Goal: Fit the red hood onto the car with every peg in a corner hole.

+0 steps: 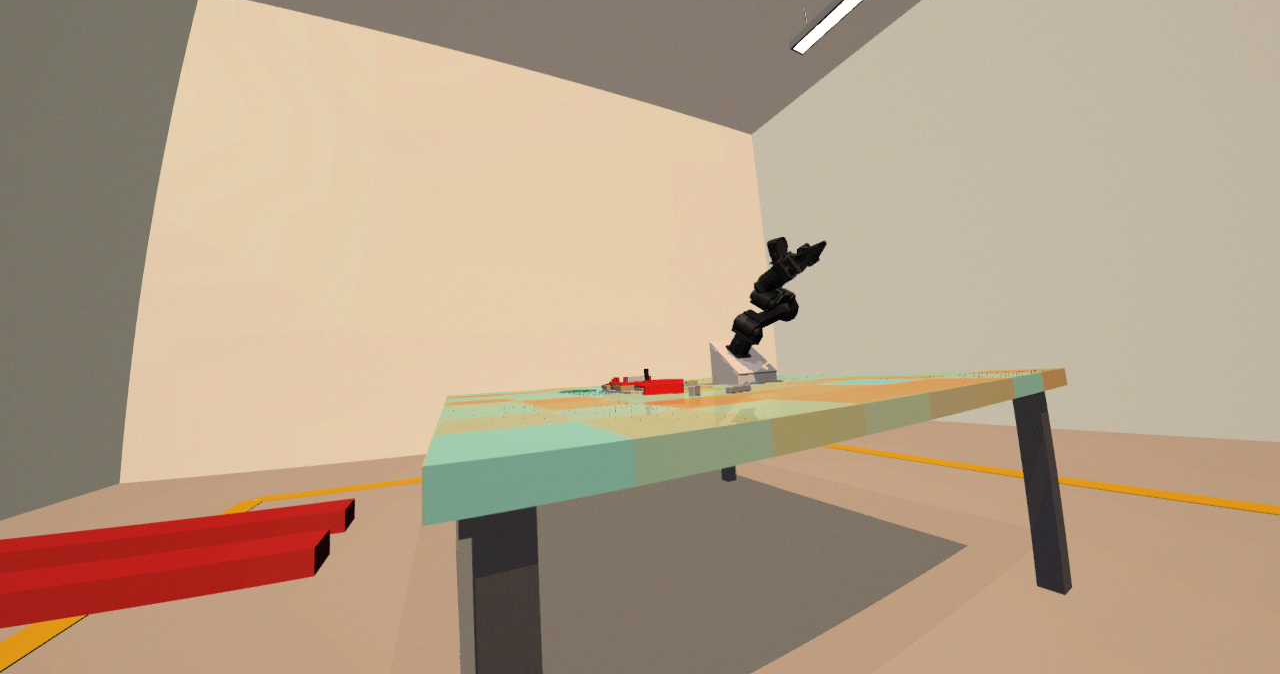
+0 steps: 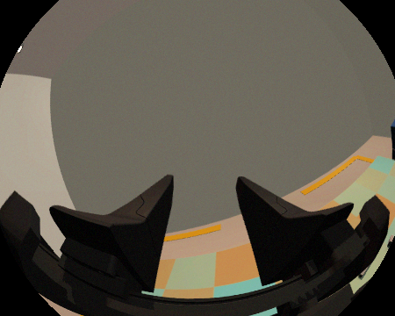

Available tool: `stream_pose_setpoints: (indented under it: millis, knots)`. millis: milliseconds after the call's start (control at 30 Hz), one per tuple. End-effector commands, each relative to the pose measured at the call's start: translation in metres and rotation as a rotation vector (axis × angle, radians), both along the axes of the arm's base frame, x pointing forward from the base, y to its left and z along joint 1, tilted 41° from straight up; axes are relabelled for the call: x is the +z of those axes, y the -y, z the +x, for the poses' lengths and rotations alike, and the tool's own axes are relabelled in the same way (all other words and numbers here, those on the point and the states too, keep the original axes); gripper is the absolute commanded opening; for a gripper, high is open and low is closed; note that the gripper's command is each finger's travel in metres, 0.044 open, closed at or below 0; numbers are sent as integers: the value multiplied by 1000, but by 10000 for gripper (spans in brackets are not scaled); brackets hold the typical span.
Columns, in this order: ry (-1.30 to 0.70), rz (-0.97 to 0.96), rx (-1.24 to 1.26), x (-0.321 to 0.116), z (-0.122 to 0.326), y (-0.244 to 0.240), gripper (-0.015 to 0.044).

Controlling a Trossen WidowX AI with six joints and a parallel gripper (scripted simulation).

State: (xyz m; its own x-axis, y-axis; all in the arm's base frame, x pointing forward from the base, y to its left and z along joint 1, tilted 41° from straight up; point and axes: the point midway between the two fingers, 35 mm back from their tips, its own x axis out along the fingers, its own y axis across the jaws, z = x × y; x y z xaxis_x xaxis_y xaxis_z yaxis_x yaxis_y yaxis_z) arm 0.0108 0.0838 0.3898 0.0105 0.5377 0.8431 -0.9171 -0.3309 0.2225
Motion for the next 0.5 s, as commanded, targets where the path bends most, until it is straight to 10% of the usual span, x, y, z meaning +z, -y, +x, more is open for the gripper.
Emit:
stream_pose_setpoints:
  millis: [0, 233, 467]
  knots:
    - [-7, -3, -3, 1, 2, -1, 246]
    - [-277, -122, -129, 15, 82, -21, 430]
    - [-551, -292, -272, 0, 170, -37, 440]
